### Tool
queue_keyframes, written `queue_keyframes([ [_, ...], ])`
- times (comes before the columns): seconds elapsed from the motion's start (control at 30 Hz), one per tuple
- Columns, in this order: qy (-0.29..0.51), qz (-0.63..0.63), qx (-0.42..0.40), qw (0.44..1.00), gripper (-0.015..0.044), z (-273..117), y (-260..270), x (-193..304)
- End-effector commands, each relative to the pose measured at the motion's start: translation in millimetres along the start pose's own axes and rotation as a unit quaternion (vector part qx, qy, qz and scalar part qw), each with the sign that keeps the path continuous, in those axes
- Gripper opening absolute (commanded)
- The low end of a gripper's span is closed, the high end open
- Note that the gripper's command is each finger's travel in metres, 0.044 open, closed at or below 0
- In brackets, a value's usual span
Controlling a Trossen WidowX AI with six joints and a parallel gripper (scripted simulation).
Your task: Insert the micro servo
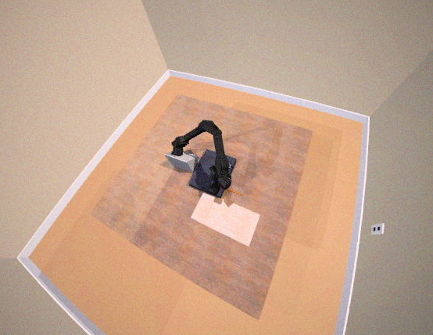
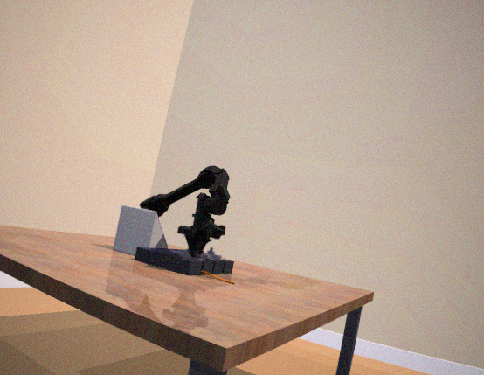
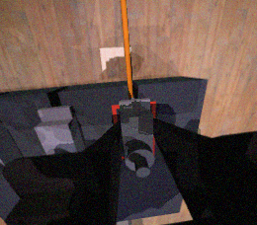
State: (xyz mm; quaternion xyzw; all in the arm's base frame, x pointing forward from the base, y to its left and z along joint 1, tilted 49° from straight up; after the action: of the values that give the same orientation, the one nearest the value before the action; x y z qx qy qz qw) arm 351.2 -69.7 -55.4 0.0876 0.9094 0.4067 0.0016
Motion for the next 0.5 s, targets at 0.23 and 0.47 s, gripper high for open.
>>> queue_keyframes([
  [0.23, -0.001, 0.003, -0.003, 1.000, 0.0187, 0, -1, 0],
  [0.47, -0.001, 0.003, -0.002, 1.000, 0.0187, -35, -1, 6],
])
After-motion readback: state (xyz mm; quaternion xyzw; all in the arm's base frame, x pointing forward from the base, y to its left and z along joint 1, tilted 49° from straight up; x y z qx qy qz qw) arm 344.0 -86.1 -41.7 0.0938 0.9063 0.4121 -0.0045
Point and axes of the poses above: the point midway between the two fingers, 35 mm back from their tips, its own z axis out along the fingers, its own y axis across the jaws, x = y × z, the point moved 3 cm from there along -z, back along the fingers, and after that the axes turned 7 degrees about z, right-handed, at the moved point
